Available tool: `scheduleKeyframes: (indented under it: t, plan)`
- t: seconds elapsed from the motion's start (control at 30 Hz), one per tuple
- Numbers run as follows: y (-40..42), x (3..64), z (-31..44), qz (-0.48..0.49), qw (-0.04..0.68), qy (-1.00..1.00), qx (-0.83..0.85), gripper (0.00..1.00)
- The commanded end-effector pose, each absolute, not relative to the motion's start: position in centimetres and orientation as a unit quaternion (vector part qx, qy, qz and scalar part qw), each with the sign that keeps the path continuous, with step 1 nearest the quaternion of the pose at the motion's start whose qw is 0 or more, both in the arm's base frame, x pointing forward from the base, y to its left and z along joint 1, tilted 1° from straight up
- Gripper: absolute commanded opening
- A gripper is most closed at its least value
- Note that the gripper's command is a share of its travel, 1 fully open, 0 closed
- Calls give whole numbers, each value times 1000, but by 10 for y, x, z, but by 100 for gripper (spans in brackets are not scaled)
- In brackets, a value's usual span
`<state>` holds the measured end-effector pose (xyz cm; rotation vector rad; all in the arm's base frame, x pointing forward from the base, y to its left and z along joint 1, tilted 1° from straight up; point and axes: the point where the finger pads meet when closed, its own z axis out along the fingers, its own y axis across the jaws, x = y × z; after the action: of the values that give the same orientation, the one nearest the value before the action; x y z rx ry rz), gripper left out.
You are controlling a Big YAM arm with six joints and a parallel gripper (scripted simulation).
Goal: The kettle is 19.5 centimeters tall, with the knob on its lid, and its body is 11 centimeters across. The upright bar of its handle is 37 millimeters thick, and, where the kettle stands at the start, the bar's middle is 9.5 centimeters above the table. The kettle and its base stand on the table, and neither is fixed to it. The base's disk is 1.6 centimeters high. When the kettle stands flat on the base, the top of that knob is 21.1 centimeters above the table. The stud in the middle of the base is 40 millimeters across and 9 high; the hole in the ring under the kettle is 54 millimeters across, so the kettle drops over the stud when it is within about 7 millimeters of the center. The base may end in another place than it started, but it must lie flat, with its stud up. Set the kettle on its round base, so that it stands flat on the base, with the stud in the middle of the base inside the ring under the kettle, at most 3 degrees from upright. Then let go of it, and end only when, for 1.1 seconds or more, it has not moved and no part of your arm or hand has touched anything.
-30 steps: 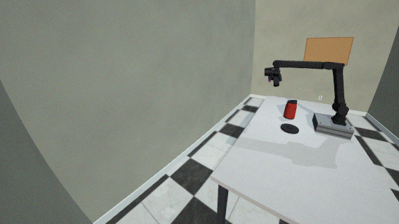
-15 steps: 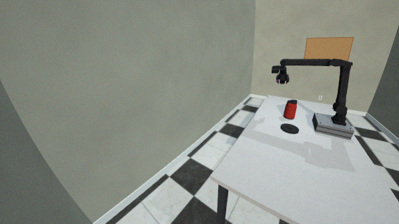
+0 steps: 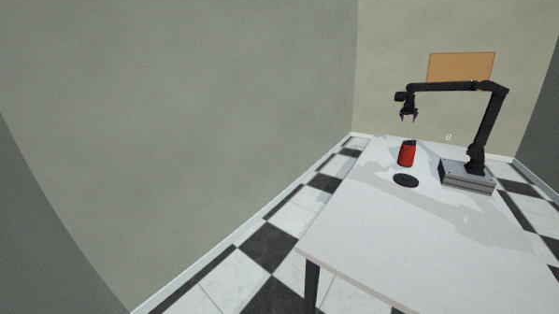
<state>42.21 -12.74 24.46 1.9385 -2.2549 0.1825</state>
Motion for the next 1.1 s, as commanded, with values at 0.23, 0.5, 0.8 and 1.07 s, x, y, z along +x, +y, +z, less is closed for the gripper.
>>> scheduleKeyframes:
  t: [0.23,0.5,0.8,1.07]
  plan:
    - [-137,387,243,37,15,-782,622,74]
    - [-138,373,238,19,-17,-796,605,74]
    - [-139,371,230,5,-15,-798,602,74]
    - [-137,371,230,6,-14,-797,604,74]
